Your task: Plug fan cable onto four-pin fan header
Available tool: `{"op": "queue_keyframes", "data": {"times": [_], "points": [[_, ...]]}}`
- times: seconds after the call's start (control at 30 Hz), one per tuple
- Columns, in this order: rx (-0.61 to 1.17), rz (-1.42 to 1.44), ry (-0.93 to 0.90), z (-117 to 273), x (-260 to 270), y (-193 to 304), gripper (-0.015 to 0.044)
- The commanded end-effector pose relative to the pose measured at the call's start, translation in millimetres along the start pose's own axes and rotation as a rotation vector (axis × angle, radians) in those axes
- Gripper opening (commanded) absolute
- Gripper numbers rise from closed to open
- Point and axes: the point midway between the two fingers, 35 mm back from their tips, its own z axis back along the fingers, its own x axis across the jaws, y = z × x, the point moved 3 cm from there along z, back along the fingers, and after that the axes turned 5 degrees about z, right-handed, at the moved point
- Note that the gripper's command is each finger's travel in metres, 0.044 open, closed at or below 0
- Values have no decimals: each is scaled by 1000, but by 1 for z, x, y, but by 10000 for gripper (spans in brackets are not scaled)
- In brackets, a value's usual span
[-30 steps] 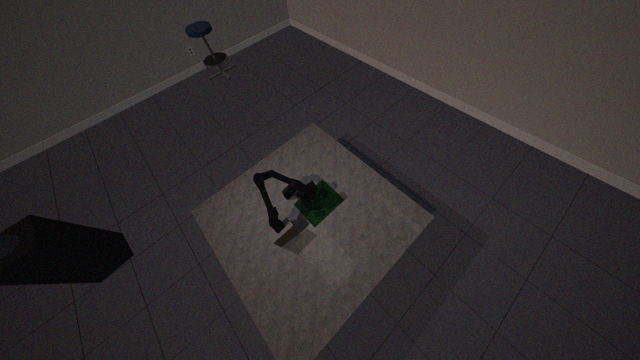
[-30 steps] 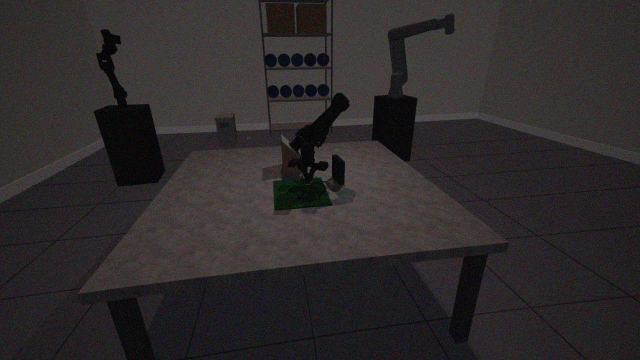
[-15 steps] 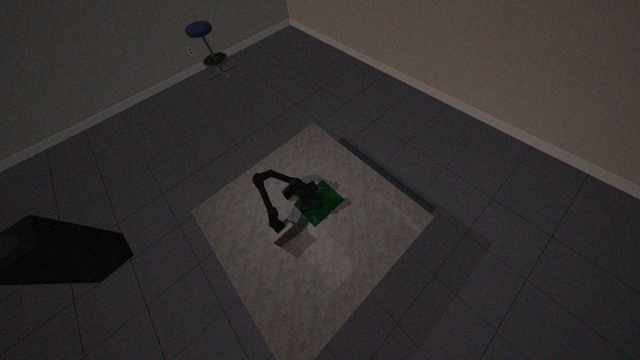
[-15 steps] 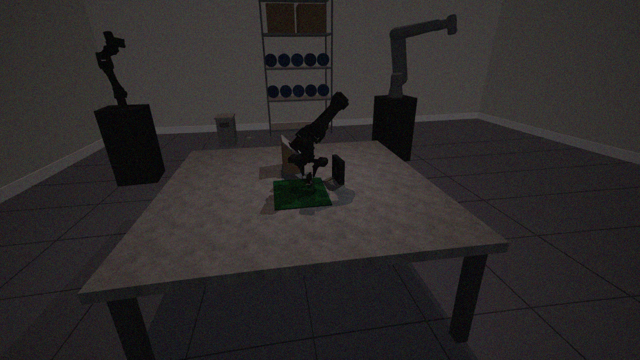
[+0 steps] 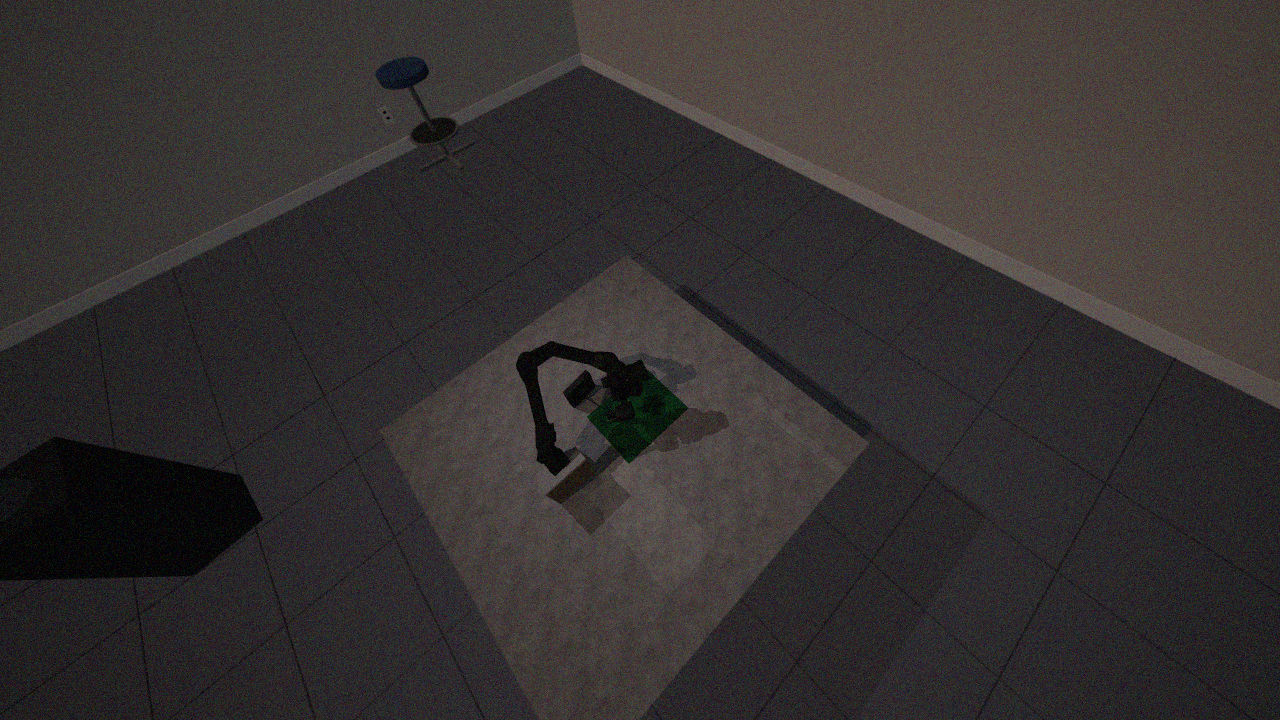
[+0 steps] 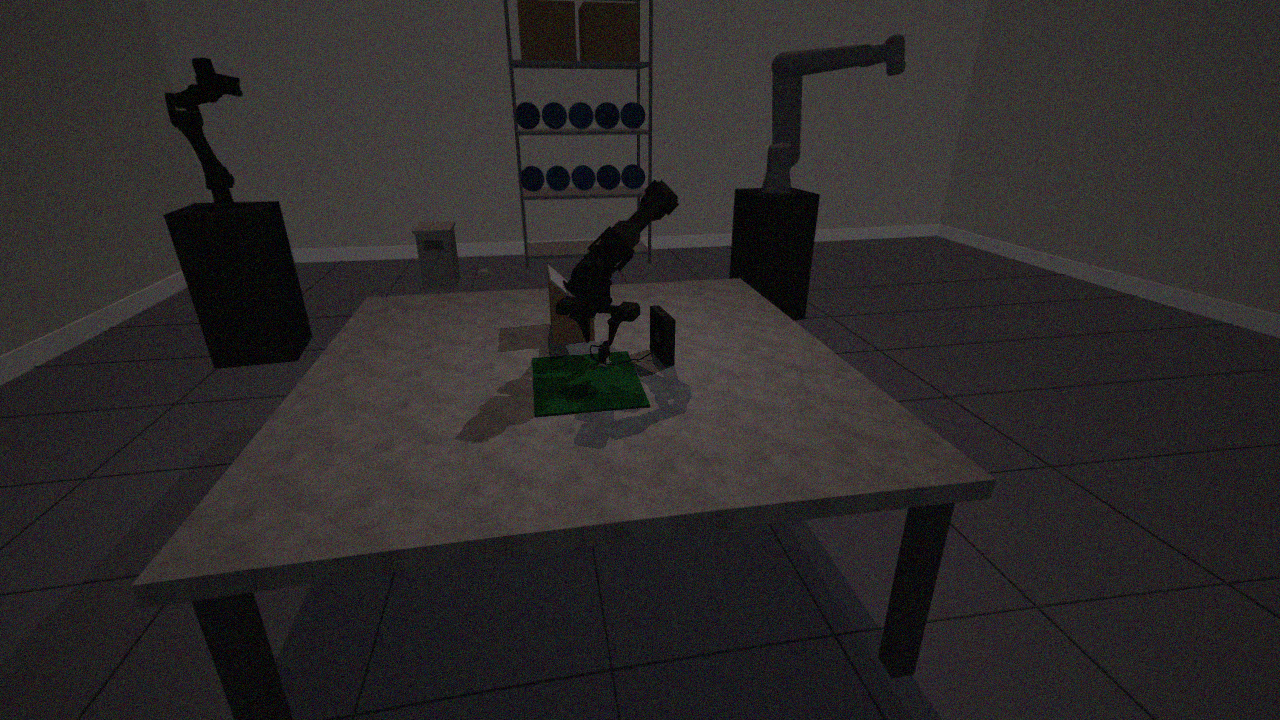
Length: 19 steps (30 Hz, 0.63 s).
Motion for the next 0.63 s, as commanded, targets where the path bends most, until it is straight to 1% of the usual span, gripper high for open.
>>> {"op": "queue_keyframes", "data": {"times": [0.0,0.07,0.13,0.6], "points": [[-4,7,4,1,-1,-45,260],[-5,8,4,-1,-2,-64,260],[-6,8,4,-2,-3,-71,260],[-6,8,4,-2,-3,-71,260]]}}
